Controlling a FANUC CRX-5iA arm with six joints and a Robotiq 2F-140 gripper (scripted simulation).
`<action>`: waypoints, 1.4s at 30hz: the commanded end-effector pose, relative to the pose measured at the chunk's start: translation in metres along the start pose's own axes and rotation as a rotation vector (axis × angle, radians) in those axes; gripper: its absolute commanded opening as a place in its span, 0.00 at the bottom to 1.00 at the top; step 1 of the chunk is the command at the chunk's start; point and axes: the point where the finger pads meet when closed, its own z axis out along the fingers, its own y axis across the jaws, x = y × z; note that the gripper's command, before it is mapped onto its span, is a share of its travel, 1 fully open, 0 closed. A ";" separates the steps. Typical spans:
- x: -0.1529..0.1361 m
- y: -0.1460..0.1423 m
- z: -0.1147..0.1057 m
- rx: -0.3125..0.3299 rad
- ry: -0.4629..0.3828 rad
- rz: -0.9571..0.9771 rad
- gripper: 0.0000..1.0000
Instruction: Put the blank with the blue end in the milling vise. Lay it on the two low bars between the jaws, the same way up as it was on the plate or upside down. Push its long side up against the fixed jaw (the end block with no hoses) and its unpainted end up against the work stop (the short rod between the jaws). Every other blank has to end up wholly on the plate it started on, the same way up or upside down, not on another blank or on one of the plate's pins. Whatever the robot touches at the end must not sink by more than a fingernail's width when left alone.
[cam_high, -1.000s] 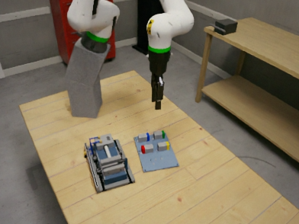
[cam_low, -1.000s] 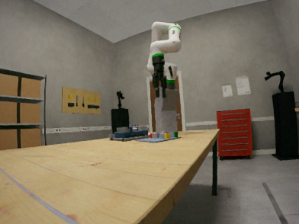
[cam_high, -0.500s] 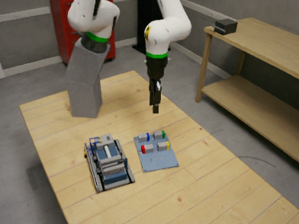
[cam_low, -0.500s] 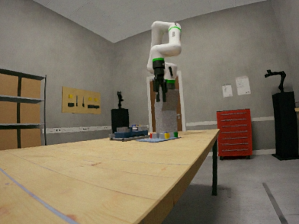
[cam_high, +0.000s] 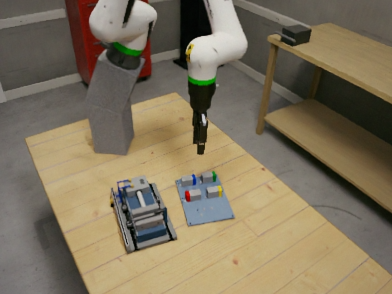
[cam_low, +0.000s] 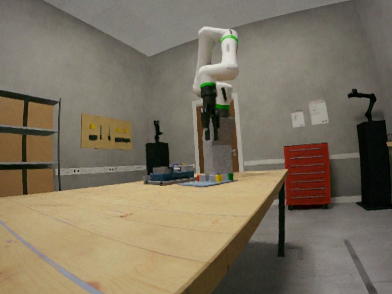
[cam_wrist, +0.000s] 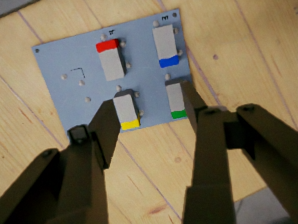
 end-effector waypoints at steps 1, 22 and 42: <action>0.003 0.003 0.014 0.001 -0.002 0.000 0.45; 0.015 0.017 0.064 0.001 -0.002 0.000 0.45; 0.026 0.030 0.110 0.002 0.004 0.001 0.45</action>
